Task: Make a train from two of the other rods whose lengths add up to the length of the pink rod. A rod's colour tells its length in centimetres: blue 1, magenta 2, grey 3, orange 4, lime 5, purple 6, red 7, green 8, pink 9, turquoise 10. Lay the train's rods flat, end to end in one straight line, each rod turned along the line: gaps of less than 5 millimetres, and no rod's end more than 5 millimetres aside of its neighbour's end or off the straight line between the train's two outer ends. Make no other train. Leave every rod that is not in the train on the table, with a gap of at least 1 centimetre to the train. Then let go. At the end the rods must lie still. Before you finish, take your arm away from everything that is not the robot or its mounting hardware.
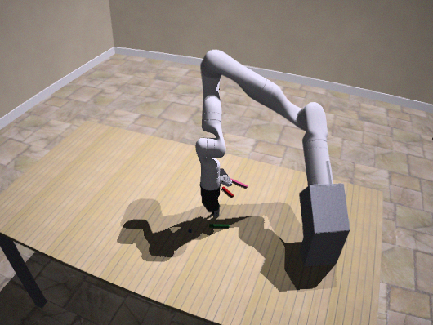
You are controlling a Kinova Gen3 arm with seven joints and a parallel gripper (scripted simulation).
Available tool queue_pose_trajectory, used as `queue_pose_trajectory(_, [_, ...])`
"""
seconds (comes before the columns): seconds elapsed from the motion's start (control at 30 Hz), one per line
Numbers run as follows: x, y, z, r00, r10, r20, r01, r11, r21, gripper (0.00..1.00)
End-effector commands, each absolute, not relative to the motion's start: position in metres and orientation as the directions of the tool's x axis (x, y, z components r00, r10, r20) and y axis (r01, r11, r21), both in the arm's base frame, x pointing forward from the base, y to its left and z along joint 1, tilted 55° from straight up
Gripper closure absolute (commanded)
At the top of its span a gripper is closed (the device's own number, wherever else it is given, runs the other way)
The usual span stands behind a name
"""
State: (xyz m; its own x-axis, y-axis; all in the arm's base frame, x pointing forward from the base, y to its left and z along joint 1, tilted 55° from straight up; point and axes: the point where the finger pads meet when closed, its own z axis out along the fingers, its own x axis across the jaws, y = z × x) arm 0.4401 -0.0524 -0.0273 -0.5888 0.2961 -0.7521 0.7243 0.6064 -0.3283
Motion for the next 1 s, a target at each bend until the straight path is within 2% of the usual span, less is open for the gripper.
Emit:
queue_pose_trajectory(0.0, [0.44,-0.051,-0.027,-0.589,0.296,-0.752,0.724,0.608,-0.327,0.58])
queue_pose_trajectory(0.03, [0.44,-0.051,-0.027,-0.589,0.296,-0.752,0.724,0.608,-0.327,0.58])
queue_pose_trajectory(0.07, [0.44,-0.051,-0.027,-0.589,0.296,-0.752,0.724,0.608,-0.327,0.52])
queue_pose_trajectory(0.13, [0.44,-0.051,-0.027,-0.589,0.296,-0.752,0.724,0.608,-0.327,0.52])
queue_pose_trajectory(0.17, [0.44,-0.051,-0.027,-0.589,0.296,-0.752,0.724,0.608,-0.327,0.46])
queue_pose_trajectory(0.97, [0.43,-0.031,-0.011,-0.589,0.296,-0.752,0.724,0.608,-0.327,0.46])
